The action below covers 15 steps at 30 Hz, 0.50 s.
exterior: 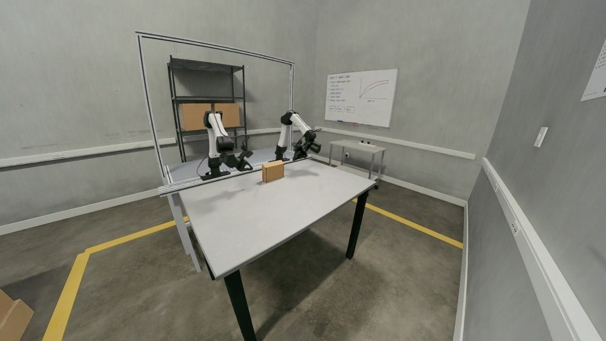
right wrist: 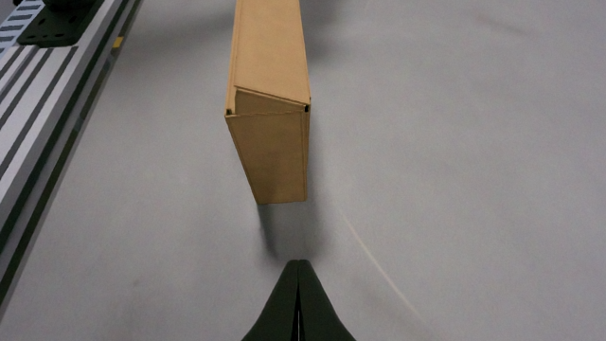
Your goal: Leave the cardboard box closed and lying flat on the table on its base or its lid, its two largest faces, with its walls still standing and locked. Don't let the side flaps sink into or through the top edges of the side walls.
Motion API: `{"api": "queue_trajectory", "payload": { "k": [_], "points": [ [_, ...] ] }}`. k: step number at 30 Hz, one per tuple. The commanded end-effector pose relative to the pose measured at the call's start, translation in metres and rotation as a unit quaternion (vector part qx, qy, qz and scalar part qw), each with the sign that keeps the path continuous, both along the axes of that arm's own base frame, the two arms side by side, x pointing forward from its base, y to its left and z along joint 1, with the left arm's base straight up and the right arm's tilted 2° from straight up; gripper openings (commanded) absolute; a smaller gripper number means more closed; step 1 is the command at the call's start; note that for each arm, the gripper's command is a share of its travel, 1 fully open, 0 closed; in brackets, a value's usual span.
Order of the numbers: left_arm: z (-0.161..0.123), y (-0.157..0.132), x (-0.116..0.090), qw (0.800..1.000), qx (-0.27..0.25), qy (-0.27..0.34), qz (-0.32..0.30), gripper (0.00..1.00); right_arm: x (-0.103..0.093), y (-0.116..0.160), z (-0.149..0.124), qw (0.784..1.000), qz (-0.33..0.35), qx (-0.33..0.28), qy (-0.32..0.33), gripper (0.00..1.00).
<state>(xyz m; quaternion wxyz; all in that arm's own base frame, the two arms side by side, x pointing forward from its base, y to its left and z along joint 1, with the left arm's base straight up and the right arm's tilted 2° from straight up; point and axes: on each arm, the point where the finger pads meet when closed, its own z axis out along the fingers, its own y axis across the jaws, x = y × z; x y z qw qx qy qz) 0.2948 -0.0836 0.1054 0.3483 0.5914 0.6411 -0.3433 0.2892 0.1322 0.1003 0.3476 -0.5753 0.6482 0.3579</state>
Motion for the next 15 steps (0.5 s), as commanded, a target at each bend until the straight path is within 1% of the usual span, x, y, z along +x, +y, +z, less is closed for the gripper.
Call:
{"api": "queue_trajectory", "payload": {
  "k": [1, 4, 5, 6, 7, 8, 9, 14, 15],
  "points": [
    [0.008, -0.003, -0.001, 0.999, -0.017, -0.015, -0.024, 0.01, 0.002, -0.001, 0.005, 0.999, 0.027, 0.018, -0.017, 0.01],
    [0.008, -0.003, -0.001, 0.999, -0.016, -0.016, -0.024, 0.01, 0.001, 0.000, 0.005, 0.999, 0.028, 0.018, -0.017, 0.01],
    [0.004, -0.003, -0.002, 0.999, -0.017, -0.012, -0.024, 0.01, 0.001, 0.000, 0.003, 0.999, 0.028, 0.018, -0.017, 0.01],
    [-0.003, -0.005, -0.010, 0.999, -0.021, 0.003, -0.024, 0.01, 0.001, 0.000, 0.001, 0.999, 0.028, 0.018, -0.017, 0.01],
    [-0.005, -0.005, -0.011, 0.999, -0.021, 0.003, -0.024, 0.01, -0.006, 0.001, -0.006, 0.999, 0.028, 0.019, -0.003, 0.01],
    [-0.008, -0.004, -0.006, 1.000, -0.017, -0.011, -0.024, 0.01, -0.010, 0.001, -0.011, 0.999, 0.028, 0.020, 0.003, 0.01],
    [-0.010, -0.004, -0.006, 1.000, -0.017, -0.011, -0.024, 0.01, -0.005, 0.001, -0.012, 0.999, 0.029, 0.018, -0.012, 0.01],
    [-0.019, -0.003, -0.006, 1.000, -0.017, -0.011, -0.024, 0.01, -0.004, 0.001, -0.021, 0.999, 0.030, 0.017, -0.014, 0.01],
    [-0.013, -0.003, -0.004, 0.999, -0.014, -0.023, -0.024, 0.01, 0.001, 0.001, -0.017, 0.999, 0.030, 0.016, -0.024, 0.01]
  ]
}}
